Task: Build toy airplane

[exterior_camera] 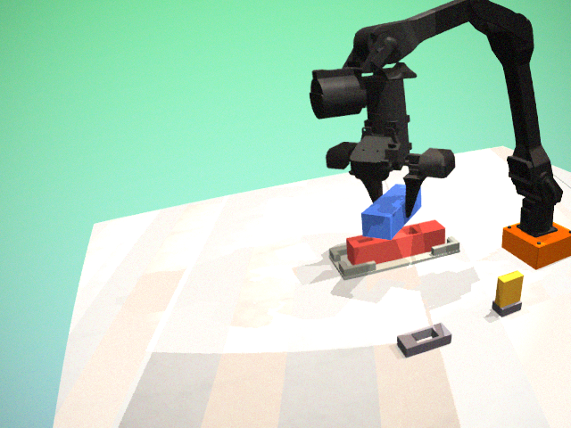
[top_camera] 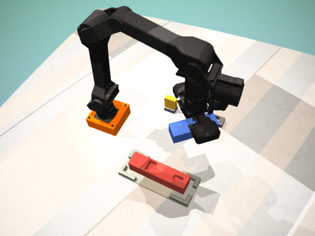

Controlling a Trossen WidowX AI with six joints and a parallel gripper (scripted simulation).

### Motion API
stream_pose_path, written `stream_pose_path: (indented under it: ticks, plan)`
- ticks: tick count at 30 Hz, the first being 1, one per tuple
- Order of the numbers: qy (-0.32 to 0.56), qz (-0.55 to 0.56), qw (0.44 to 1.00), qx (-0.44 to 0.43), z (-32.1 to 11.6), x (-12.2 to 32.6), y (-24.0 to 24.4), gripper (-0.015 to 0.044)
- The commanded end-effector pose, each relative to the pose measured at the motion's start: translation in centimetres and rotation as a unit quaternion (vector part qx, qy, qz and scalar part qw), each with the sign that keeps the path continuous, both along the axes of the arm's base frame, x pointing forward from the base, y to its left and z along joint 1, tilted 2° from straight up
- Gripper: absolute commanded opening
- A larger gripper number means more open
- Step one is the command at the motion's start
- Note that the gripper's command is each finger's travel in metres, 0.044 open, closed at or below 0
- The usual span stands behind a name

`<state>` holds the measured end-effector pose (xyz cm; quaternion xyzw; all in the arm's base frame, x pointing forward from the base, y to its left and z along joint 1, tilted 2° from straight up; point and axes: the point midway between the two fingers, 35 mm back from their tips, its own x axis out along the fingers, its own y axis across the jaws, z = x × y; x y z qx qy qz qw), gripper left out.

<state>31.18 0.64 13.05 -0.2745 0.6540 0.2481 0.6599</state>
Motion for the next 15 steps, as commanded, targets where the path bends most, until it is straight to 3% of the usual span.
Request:
stream_pose_path:
  ticks: [1, 15]
  plan:
    - [0.0, 0.035, 0.999, -0.004, -0.1, -0.5, -1.3, 0.0]
    - [0.005, 0.155, 0.988, -0.008, -0.8, -2.6, -5.3, 0.0]
